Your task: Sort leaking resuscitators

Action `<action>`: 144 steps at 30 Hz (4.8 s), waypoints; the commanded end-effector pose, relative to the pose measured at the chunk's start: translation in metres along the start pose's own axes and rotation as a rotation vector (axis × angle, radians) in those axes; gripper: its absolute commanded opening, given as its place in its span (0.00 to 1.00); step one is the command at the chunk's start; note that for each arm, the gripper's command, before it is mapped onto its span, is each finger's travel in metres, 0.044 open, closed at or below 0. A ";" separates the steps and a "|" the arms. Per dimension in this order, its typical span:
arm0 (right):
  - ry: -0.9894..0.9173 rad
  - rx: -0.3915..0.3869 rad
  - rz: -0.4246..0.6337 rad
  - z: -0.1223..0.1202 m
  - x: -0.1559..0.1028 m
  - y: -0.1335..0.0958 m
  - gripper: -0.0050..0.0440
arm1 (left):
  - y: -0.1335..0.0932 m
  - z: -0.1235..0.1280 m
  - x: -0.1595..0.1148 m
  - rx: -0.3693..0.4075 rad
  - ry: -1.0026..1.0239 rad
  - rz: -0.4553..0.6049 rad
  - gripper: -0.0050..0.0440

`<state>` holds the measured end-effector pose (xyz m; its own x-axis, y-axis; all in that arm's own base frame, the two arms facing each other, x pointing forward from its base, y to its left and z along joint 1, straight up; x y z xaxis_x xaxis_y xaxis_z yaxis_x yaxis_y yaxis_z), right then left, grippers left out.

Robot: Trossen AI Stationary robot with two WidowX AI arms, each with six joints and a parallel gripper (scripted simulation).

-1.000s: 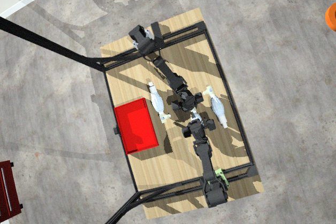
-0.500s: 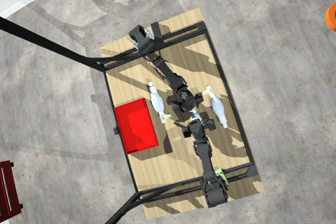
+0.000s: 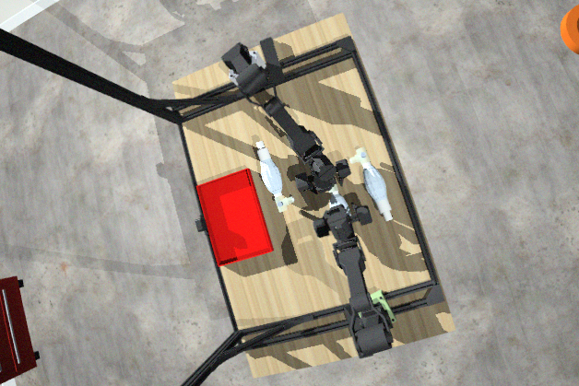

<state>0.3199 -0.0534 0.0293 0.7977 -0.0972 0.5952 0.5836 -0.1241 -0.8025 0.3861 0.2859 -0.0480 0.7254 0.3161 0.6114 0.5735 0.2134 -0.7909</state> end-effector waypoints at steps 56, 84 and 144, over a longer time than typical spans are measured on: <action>0.001 0.004 -0.003 0.001 0.001 0.000 1.00 | -0.332 -0.054 0.055 0.109 0.097 -0.487 1.00; 0.000 0.002 -0.003 0.000 0.001 0.000 1.00 | -0.352 -0.047 0.012 0.147 0.124 -0.462 1.00; 0.000 0.002 -0.003 0.000 0.001 0.000 1.00 | -0.294 0.021 -0.072 0.007 -0.004 0.008 1.00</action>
<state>0.3203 -0.0529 0.0295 0.7962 -0.0979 0.5971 0.5856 -0.1236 -0.8011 0.1572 0.2201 0.1399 0.7278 0.3195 0.6068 0.5667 0.2182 -0.7945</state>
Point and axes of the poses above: on each arm, the point midway between the two fingers, 35 mm back from their tips, its own y axis out along the fingers, its own z axis across the jaws, x = y × z, the point moved 5 cm from there along -y, back along the fingers, and after that the axes turned 4 degrees about -y, right-handed, at the moved point
